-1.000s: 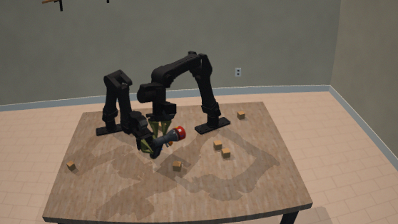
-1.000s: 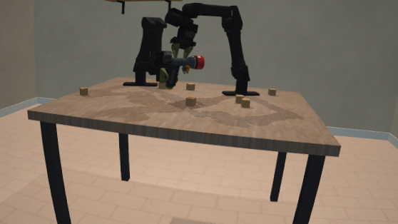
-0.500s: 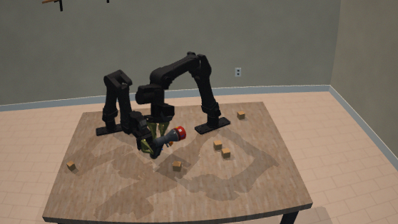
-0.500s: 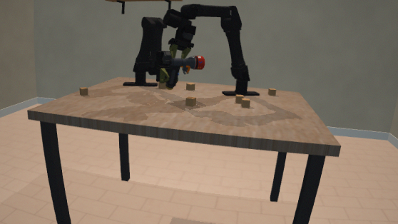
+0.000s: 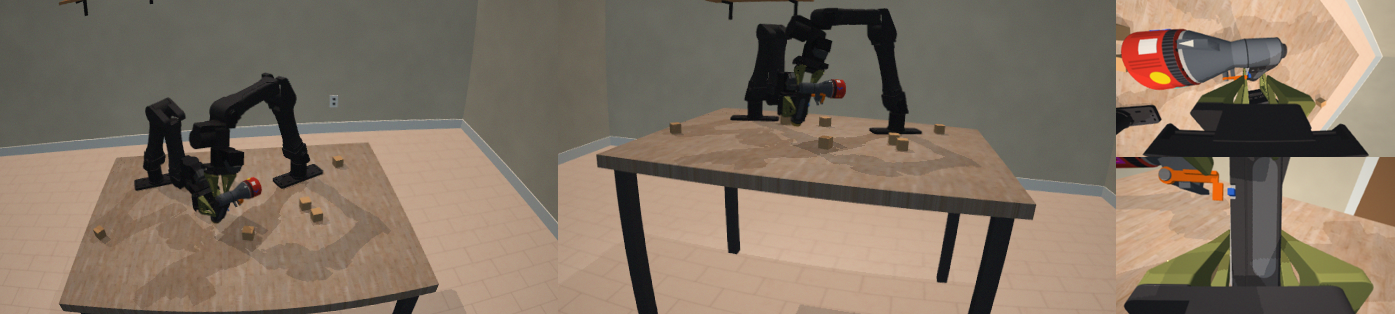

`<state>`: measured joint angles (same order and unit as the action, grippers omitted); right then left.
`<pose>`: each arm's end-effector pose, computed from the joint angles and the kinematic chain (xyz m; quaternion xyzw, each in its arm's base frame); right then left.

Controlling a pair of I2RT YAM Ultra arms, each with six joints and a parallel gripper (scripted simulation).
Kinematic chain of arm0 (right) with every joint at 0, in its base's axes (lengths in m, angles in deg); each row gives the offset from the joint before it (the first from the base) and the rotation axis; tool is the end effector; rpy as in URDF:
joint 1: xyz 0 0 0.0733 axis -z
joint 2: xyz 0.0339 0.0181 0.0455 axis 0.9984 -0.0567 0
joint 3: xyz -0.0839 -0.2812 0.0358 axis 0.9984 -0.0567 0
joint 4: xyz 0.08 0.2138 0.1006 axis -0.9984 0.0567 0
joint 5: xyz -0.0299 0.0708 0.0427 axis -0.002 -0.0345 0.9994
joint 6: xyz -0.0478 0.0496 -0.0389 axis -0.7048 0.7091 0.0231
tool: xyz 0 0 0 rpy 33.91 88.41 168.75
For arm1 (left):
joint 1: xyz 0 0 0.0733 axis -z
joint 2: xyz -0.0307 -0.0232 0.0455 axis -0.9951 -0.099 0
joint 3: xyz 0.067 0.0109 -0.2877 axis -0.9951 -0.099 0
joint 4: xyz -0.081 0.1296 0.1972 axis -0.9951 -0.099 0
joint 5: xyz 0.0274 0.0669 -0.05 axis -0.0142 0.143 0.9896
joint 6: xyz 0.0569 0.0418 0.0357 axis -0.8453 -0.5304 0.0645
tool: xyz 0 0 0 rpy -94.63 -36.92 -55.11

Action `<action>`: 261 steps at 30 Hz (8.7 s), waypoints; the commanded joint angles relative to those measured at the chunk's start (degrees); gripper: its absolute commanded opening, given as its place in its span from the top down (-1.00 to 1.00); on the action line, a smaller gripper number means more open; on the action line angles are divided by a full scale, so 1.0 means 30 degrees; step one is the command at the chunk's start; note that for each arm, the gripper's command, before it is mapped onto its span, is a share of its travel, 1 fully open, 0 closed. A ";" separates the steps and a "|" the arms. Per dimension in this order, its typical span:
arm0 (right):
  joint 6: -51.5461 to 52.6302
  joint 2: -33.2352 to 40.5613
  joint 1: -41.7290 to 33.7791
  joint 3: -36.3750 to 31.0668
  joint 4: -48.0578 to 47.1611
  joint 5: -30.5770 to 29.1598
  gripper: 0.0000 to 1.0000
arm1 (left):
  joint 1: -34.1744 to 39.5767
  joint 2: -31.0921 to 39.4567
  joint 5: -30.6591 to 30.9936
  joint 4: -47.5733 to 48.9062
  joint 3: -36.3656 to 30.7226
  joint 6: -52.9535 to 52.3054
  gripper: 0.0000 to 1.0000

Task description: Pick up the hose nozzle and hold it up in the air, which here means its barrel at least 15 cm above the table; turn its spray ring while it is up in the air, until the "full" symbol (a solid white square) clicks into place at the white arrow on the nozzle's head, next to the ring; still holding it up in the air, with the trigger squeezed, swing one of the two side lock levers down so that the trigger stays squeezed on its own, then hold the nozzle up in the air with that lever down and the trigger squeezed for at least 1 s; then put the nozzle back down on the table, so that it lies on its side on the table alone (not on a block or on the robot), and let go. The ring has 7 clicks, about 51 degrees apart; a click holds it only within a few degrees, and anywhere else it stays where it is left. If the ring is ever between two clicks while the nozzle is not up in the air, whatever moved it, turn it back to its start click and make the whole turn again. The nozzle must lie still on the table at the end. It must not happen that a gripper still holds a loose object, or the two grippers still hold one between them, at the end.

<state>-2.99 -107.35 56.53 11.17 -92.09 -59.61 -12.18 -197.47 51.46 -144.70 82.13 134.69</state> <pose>0.3111 0.1667 0.1478 -0.1232 0.7091 0.1063 0.6860 0.1339 -0.3665 0.3013 -0.0349 0.9816 -0.1213 0.1433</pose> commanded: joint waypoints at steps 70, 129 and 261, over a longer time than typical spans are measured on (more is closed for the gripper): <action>0.0230 0.0508 -0.0156 0.0668 -0.2078 0.0523 0.29 | 0.0774 0.0292 -0.0472 -0.3653 0.3575 0.0639 0.26; 0.0230 0.0508 -0.0156 0.0668 -0.2078 0.0523 0.29 | -0.7645 0.6194 0.1463 0.5298 -0.1887 -0.8494 0.26; 0.0213 0.1943 -0.0215 0.0847 -0.0199 0.0453 0.29 | -2.3890 1.6072 0.3736 2.3115 -1.5264 -2.4542 0.26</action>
<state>-2.99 -104.05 56.34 11.17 -89.20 -58.12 -84.04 -148.86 63.00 -75.22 35.86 61.31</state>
